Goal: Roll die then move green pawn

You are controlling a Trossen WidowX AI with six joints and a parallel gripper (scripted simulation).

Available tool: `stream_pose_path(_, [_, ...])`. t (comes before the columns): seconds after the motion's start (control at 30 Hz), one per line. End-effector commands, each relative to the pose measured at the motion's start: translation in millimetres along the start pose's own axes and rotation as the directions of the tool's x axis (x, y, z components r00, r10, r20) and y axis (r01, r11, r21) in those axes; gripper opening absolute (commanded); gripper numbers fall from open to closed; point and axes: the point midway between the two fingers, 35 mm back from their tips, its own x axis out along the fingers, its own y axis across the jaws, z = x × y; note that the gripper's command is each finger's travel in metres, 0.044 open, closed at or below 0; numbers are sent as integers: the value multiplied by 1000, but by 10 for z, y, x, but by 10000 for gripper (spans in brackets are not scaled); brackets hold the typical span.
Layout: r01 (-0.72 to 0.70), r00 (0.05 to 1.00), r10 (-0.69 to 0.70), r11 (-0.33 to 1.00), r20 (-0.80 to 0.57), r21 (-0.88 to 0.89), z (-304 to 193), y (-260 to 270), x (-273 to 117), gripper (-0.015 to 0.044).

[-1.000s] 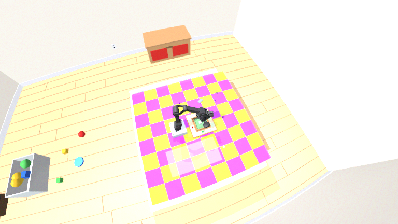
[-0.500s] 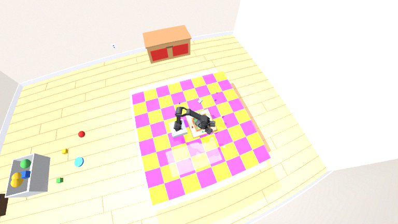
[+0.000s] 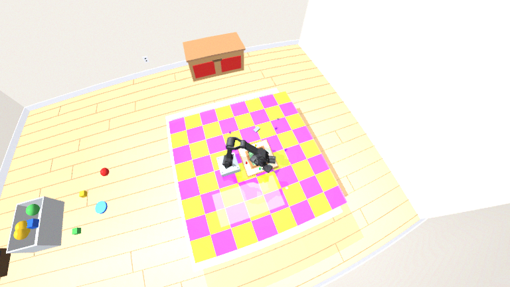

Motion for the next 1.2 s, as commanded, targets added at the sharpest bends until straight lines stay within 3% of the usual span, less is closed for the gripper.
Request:
stream_pose_path(0.0, [-8, 1000, 8, 1000, -9, -3, -17, 17, 90, 200])
stream_pose_path(0.7, [-9, 1000, 9, 1000, -9, -3, -23, 31, 398, 200])
stream_pose_path(0.9, [-9, 1000, 9, 1000, -9, -3, -23, 31, 398, 43])
stream_pose_path(1.17, [-9, 1000, 9, 1000, -9, -3, -23, 31, 398, 0])
